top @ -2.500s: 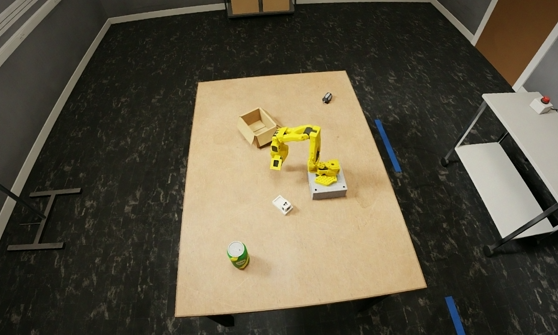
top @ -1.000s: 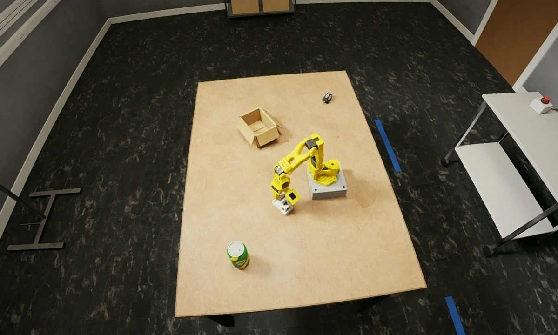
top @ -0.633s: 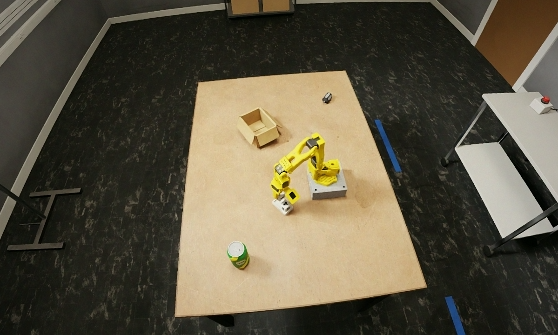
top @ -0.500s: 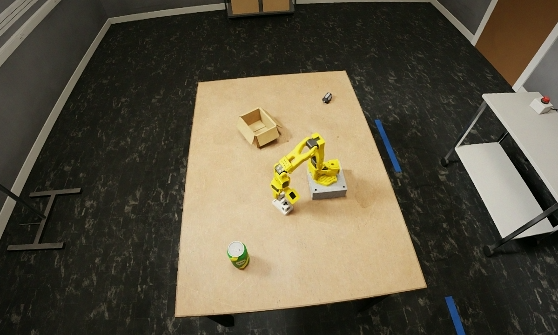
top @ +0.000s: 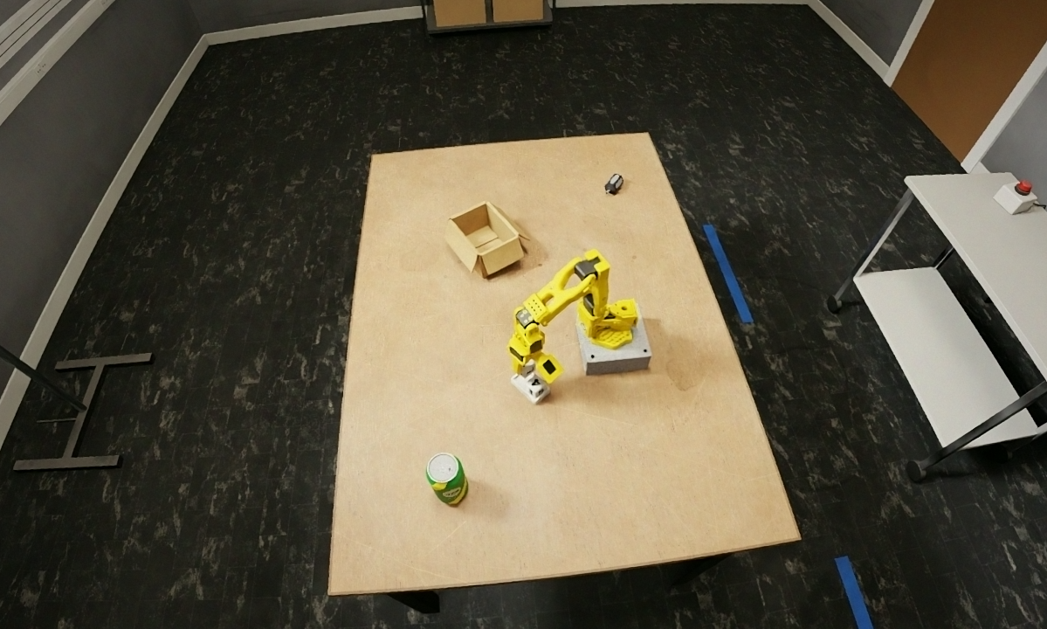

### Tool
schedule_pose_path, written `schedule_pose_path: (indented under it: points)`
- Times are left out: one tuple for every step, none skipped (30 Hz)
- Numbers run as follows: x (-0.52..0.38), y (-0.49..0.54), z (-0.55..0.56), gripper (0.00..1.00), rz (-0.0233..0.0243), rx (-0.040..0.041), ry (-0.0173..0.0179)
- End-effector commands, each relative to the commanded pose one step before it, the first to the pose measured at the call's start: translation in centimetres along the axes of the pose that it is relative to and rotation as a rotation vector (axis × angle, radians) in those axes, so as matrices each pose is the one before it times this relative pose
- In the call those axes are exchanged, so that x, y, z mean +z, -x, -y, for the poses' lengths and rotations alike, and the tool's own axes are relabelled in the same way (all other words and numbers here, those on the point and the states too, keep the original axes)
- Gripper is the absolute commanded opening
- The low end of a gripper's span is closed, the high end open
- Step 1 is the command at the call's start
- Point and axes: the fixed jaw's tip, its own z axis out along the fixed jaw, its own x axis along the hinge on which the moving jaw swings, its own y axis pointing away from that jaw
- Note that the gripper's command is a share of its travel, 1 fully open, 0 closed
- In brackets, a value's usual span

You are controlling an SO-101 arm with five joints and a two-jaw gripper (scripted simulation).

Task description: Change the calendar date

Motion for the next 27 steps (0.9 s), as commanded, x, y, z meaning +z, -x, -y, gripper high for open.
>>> schedule_pose_path:
  points:
    - [-0.3677,0.121,0.396,0.0,-0.00333,-0.01554,-0.01984]
    - [0.0,0.0,0.0,0.0,0.0,0.0,0.0]
    - [0.0003,0.0,0.0,0.0,-0.00001,-0.00001,-0.00001]
    - [0.0001,-0.001,0.004,0.0,0.0,0.00006,0.0]
    - [-0.0005,-0.002,0.008,0.0,0.0,0.00013,0.0]
    - [0.0002,-0.003,0.014,0.0,0.0,0.00025,0.0]
    - [-0.0003,-0.004,0.019,0.0,0.0,0.00031,0.0]
    - [-0.0002,-0.006,0.023,0.0,0.0,0.00038,0.0]
    - [-0.0008,-0.006,0.026,0.0,0.00003,0.00041,0.0]
    - [-0.0002,-0.006,0.027,0.0,0.0,0.00044,0.0]
    - [-0.0002,-0.006,0.026,0.0,0.0,0.00044,0.0]
    - [-0.0002,-0.005,0.023,0.0,0.0,0.00038,0.0]
    - [0.0003,-0.004,0.019,0.0,0.0,0.00031,0.0]
    - [-0.0004,-0.003,0.014,0.0,0.0,0.00022,0.0]
    - [0.0001,-0.002,0.008,0.0,0.0,0.00013,0.0]
    - [0.0001,-0.001,0.004,0.0,0.0,0.00006,0.0]
    - [0.0,0.0,0.001,0.0,0.0,0.00003,0.0]
    - [0.0,0.0,0.0,0.0,0.0,0.0,0.0]
    - [0.0,0.0,0.0,0.0,0.0,0.0,0.0]
    - [0.0002,0.001,0.0,0.0,-0.00001,0.0,0.00001]
    - [0.0,0.001,-0.002,0.0,0.0,0.00006,0.0]
    - [0.0,0.001,-0.006,0.0,0.0,0.00013,0.0]
    - [0.0,0.003,-0.01,0.0,0.0,0.00025,0.0]
    - [0.0,0.003,-0.013,0.0,0.0,0.00035,0.0]
    - [0.0,0.004,-0.017,0.0,0.0,0.00041,0.0]
    - [0.0,0.005,-0.019,0.0,0.0,0.00044,0.0]
    - [0.0006,0.004,-0.02,0.0,0.0,0.00047,0.0]
